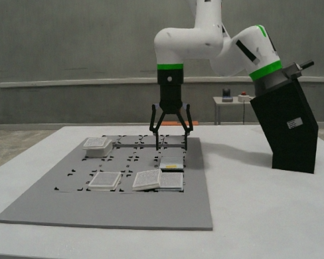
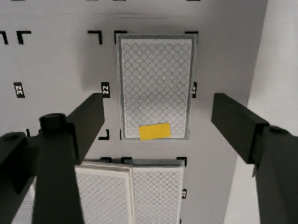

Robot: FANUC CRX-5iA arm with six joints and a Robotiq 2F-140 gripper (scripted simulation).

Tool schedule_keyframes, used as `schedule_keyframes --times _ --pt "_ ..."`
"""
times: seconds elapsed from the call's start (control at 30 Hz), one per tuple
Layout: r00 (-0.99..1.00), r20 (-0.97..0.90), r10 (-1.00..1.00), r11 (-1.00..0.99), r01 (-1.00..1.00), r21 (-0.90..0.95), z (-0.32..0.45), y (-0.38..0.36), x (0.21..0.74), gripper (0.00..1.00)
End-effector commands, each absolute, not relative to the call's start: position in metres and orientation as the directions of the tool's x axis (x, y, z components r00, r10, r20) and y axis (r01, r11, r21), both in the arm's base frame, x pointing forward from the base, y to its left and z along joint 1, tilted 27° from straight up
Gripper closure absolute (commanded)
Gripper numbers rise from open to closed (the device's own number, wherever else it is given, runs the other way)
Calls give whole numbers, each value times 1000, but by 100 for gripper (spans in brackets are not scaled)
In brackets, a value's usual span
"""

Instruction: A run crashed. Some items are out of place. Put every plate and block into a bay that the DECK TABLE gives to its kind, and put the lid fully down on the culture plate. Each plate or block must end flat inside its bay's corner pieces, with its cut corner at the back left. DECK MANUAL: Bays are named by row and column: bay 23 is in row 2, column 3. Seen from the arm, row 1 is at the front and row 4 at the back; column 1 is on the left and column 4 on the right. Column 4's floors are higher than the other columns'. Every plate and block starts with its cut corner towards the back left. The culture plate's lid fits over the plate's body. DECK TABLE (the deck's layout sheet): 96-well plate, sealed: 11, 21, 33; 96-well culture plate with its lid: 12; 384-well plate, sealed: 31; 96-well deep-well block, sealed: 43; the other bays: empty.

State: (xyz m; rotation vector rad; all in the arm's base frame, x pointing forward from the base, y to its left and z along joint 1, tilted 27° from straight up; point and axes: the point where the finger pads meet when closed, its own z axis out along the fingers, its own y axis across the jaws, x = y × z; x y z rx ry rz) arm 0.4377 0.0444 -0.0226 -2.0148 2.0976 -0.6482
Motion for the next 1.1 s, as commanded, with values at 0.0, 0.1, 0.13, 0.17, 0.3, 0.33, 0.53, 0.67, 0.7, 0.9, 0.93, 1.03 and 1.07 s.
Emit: schedule_keyframes --times 0.0,0.1,0.13,0.17,0.3,0.33,0.53,0.67,0.7,0.9,0.93,1.03,1.07 --pt "-78 179 -981 -3 -910 -414 -18 46 436 30" --pt "-78 178 -981 -3 -910 -414 -15 46 435 30" --pt "-78 179 -981 -3 -910 -414 -15 46 435 30" --pt "-78 179 -981 -3 -910 -414 -15 46 435 30" --pt "-78 179 -981 -3 -910 -414 -15 46 435 30" --pt "-78 179 -981 -3 -910 -414 -15 46 435 30" --pt "-78 179 -981 -3 -910 -414 -15 46 435 30" --pt "17 221 -975 -105 -914 -393 -8 40 448 30" --pt "17 221 -975 -105 -914 -393 -6 38 451 30" --pt "17 221 -975 -105 -914 -393 3 31 467 30" --pt "17 221 -975 -105 -914 -393 3 31 467 30" --pt "17 221 -975 -105 -914 -393 8 26 477 30" --pt "17 221 -975 -105 -914 -393 10 24 480 30"
